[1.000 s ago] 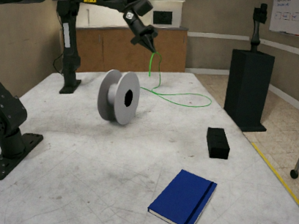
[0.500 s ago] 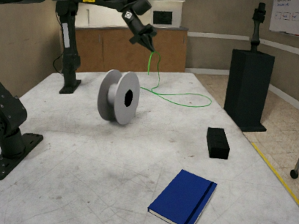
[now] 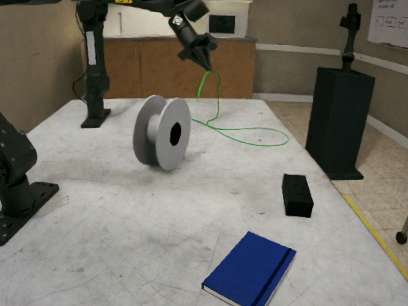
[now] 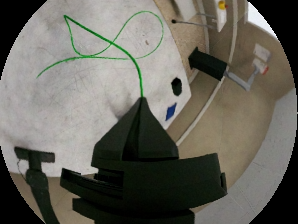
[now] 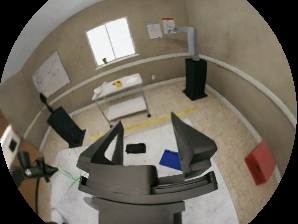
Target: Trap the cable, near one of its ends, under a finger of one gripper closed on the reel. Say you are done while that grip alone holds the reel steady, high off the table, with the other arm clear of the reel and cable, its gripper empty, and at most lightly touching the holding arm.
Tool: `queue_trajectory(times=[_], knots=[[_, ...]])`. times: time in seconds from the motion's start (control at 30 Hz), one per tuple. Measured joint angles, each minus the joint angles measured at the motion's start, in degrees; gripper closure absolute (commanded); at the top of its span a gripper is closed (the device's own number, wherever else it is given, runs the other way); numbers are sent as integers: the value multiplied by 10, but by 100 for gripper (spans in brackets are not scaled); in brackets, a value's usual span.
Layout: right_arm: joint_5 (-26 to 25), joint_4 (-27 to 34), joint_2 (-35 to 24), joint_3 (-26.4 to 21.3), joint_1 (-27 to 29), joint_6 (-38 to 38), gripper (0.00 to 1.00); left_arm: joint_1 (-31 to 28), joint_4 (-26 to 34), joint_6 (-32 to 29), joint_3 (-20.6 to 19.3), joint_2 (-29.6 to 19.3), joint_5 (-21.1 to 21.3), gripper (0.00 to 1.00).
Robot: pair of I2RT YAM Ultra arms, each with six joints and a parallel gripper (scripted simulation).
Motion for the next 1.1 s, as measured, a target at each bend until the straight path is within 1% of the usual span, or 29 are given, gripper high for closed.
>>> queue_trajectory(times=[0.2,0.4,1.1], knots=[[0,0,0,0,0,0,25,10,-8,37,5,6,27,100],[0,0,0,0,0,0,25,11,-13,55,9,7,40,100],[0,0,0,0,0,0,25,17,-21,67,14,13,48,100]])
